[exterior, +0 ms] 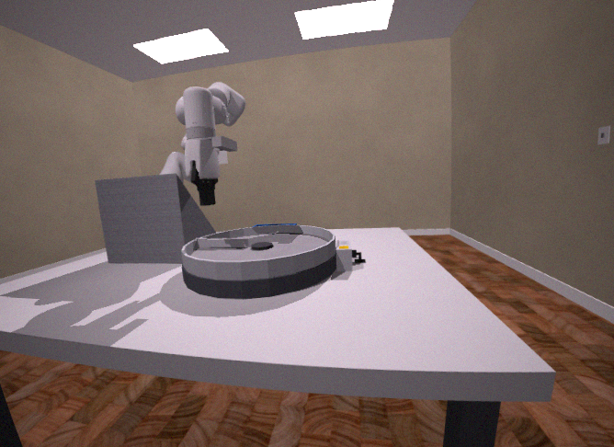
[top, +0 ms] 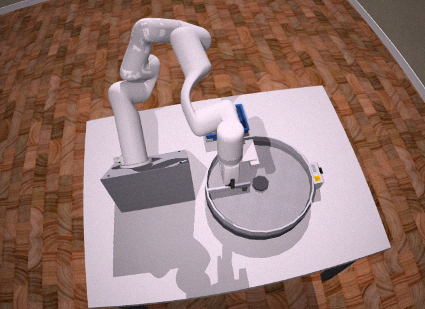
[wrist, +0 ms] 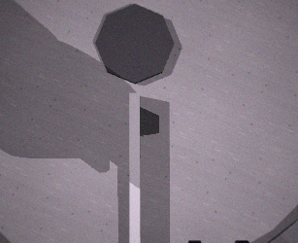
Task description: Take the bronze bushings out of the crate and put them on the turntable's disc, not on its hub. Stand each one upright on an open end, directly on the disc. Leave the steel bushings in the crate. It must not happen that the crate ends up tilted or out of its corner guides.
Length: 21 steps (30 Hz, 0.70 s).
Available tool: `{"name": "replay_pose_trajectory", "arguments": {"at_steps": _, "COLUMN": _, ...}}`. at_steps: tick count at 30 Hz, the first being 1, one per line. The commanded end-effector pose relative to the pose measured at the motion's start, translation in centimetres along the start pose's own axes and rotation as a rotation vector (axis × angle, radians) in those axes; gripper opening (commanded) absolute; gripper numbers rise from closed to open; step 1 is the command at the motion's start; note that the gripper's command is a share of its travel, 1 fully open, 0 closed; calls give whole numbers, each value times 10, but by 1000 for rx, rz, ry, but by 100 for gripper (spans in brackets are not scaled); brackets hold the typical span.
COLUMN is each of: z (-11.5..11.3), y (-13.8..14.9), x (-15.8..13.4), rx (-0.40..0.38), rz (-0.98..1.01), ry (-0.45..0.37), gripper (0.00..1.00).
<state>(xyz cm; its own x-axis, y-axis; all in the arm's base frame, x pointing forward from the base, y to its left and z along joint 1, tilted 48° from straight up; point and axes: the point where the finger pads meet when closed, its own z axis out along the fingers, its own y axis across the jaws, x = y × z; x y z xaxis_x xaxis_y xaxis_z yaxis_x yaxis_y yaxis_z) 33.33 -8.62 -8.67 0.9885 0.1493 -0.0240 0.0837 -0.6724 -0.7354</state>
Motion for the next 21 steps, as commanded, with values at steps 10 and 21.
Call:
{"name": "replay_pose_trajectory", "arguments": {"at_steps": 10, "z": -2, "y": 1, "x": 1, "rx": -3, "rz": -1, "ry": 3, "gripper": 14}}
{"name": "replay_pose_trajectory", "arguments": {"at_steps": 21, "z": 1, "y": -12, "x": 5, "rx": -3, "rz": -1, "ry": 3, "gripper": 41}}
